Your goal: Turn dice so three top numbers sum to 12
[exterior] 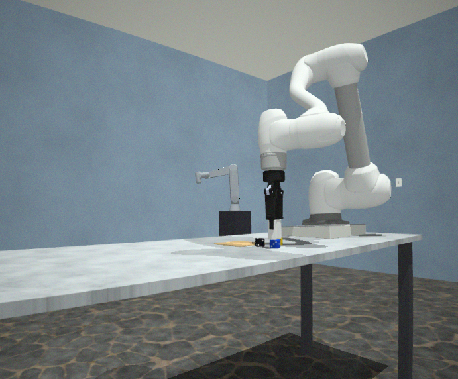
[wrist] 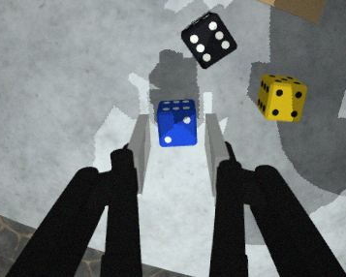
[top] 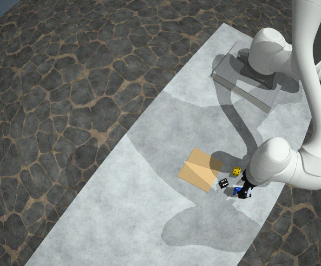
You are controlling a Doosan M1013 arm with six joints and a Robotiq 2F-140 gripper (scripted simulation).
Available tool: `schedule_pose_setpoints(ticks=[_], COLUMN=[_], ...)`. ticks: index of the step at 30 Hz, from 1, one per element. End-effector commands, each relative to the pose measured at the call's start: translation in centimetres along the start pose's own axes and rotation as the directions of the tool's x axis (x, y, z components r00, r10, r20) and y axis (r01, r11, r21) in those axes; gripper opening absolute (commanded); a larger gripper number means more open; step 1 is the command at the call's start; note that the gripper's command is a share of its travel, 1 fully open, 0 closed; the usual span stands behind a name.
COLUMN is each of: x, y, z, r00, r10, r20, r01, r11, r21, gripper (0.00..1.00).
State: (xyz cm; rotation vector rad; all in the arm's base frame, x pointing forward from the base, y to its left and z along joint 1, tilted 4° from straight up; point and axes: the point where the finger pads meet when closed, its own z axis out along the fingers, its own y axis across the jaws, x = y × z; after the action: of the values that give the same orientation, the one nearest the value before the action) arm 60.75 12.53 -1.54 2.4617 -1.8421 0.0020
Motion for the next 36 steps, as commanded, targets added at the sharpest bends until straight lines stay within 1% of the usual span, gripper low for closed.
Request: schedule_pose_setpoints(ticks=[1,15,36], x=[0.0,0.0,0.0], y=[0.0,0.0,0.0], z=[0.6,2.7,2.9], r00=[1.000,1.000,1.000], r10=[0.000,0.000,0.000], r20=[0.000,0.000,0.000], r01=[0.000,0.000,0.000], r11=[1.000,1.000,1.000], r21=[0.000,0.000,0.000], gripper=[0.28,0.28,0.28])
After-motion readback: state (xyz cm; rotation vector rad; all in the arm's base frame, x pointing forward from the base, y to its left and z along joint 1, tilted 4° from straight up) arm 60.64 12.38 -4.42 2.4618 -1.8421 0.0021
